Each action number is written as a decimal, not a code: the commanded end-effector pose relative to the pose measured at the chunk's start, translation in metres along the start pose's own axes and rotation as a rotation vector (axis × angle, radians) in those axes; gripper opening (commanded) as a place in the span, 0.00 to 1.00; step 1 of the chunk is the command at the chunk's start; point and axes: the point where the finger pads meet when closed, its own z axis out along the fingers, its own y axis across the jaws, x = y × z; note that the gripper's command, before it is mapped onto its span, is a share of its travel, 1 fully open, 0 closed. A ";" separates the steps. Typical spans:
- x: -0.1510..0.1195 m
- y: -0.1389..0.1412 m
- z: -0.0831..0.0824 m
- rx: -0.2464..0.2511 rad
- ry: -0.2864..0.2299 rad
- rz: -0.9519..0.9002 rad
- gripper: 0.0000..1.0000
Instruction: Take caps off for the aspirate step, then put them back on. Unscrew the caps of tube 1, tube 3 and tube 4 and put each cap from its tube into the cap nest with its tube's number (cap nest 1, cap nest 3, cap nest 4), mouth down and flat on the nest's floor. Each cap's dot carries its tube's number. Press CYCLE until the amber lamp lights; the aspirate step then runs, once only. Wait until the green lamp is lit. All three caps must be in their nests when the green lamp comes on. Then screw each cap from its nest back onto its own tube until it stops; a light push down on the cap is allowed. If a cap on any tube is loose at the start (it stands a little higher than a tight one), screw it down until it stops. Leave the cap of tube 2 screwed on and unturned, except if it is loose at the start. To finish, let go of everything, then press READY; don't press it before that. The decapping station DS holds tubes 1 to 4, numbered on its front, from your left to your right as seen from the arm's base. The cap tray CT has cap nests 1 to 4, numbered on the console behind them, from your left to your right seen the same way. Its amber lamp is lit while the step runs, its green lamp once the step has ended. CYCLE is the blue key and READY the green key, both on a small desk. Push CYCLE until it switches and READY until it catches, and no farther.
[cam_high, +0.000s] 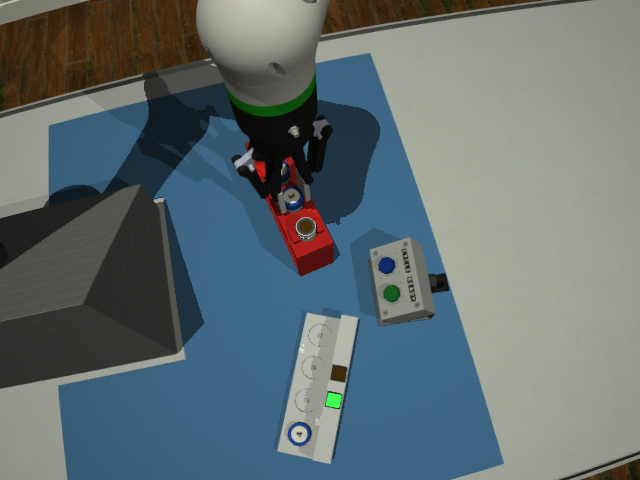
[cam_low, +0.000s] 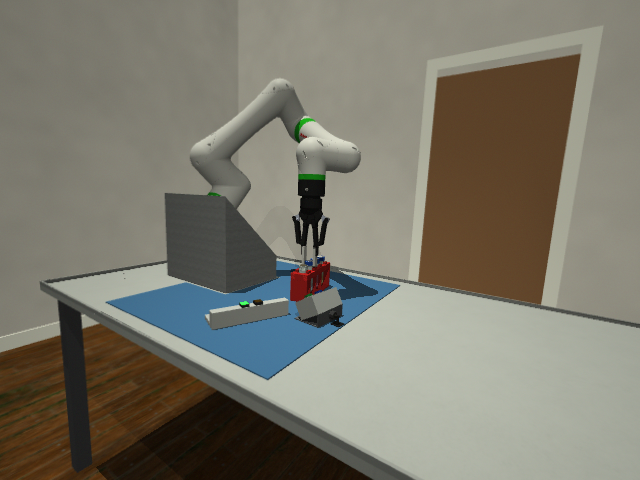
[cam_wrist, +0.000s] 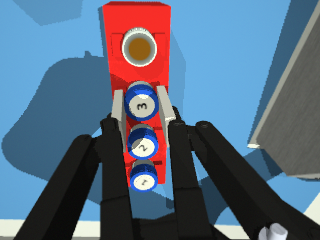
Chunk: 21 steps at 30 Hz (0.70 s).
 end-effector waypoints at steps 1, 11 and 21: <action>0.000 0.000 0.000 -0.006 0.007 0.108 0.00; 0.000 0.000 0.001 -0.005 0.008 0.441 0.00; 0.000 0.000 0.001 -0.005 0.008 0.460 0.35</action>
